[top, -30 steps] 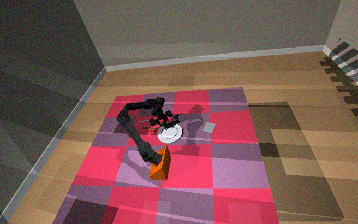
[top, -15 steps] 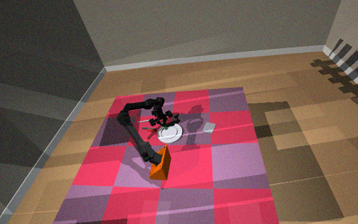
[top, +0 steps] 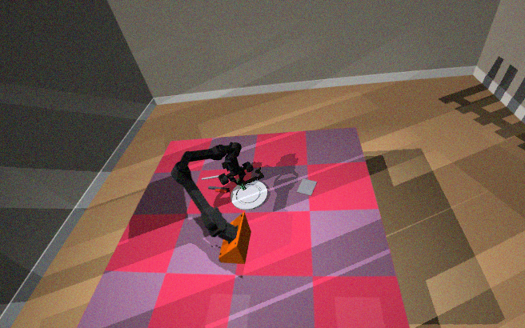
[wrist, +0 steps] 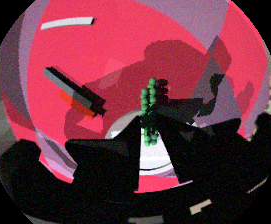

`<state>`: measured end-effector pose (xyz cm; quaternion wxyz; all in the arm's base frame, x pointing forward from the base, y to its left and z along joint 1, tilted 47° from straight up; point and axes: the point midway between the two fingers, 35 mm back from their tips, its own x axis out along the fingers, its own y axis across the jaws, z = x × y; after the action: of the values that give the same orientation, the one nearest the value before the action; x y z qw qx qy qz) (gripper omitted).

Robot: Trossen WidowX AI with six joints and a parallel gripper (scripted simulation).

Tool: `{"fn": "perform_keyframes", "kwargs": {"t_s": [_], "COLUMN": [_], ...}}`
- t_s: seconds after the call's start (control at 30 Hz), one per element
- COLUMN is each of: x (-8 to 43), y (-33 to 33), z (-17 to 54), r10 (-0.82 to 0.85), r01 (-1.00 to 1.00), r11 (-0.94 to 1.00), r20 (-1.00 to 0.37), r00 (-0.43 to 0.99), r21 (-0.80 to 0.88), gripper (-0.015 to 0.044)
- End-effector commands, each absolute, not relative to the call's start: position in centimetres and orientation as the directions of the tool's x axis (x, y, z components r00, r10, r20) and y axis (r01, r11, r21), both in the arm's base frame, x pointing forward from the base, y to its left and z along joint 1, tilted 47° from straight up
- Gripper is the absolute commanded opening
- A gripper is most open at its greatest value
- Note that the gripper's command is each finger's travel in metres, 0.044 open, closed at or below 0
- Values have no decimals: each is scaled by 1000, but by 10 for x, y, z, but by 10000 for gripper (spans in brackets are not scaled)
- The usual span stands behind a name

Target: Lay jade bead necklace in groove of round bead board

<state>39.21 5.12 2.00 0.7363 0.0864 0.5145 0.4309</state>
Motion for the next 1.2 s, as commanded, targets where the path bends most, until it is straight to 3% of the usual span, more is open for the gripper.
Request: {"fn": "perform_keyframes", "kwargs": {"t_s": [0.0, 0.67, 1.17], "x": [392, 387, 344], "y": [51, 32, 23], "z": [20, 36, 19], "r10": [723, 725, 725], "r01": [-546, -542, -540], "r11": [614, 614, 614], "r20": [-683, -681, -682], "r00": [100, 100, 98], "r21": [570, 574, 575], "gripper": [0, 0, 0]}}
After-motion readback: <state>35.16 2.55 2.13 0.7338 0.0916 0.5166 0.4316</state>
